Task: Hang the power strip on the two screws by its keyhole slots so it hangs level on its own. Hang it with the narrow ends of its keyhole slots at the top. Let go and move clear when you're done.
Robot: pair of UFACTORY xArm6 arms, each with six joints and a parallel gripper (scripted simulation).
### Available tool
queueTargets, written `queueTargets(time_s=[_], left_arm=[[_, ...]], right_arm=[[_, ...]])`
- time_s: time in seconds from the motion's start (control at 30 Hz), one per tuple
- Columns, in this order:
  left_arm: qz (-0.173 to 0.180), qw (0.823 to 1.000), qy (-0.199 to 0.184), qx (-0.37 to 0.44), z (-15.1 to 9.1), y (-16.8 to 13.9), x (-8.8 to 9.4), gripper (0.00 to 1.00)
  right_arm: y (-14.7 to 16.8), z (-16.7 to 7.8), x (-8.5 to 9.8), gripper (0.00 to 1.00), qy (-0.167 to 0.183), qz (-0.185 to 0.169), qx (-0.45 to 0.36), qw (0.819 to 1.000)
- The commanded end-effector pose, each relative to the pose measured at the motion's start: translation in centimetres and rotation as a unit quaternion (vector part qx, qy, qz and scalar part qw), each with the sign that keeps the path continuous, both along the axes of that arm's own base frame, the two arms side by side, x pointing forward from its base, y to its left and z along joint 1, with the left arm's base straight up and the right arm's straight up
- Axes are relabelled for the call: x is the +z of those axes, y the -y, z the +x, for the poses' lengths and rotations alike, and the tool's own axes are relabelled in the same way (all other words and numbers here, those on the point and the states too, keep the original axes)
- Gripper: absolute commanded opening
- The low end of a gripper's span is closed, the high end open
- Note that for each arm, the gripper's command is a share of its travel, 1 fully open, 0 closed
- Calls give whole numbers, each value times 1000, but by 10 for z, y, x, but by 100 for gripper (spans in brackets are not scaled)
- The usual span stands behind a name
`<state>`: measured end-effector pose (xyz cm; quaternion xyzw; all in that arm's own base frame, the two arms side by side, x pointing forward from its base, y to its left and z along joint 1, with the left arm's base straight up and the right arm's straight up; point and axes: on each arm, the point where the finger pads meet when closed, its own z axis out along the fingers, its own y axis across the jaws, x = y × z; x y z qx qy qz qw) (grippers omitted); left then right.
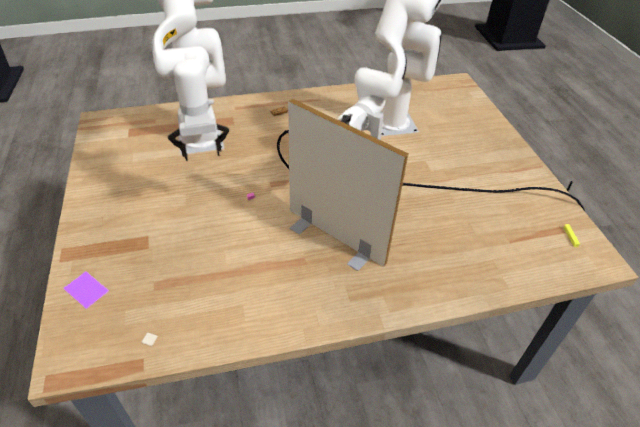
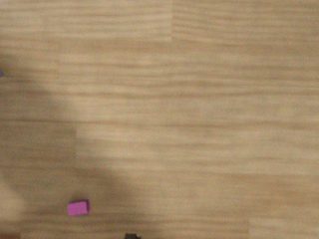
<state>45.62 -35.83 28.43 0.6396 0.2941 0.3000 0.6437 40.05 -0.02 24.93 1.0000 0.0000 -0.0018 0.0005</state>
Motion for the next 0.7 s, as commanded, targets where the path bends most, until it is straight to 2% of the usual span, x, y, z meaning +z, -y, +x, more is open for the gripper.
queueTargets(time_s=[0.0,0.5,0.67], left_arm=[[-5,1000,-5,-15,14,-16,-9,0],[-2,1000,-5,-14,12,-16,-10,0],[-2,1000,-5,-14,12,-16,-10,0]], right_arm=[[0,1,1,100,2,0,0,1000],[0,1,1,100,2,0,0,1000],[-29,-2,0,100,6,45,-4,999]])
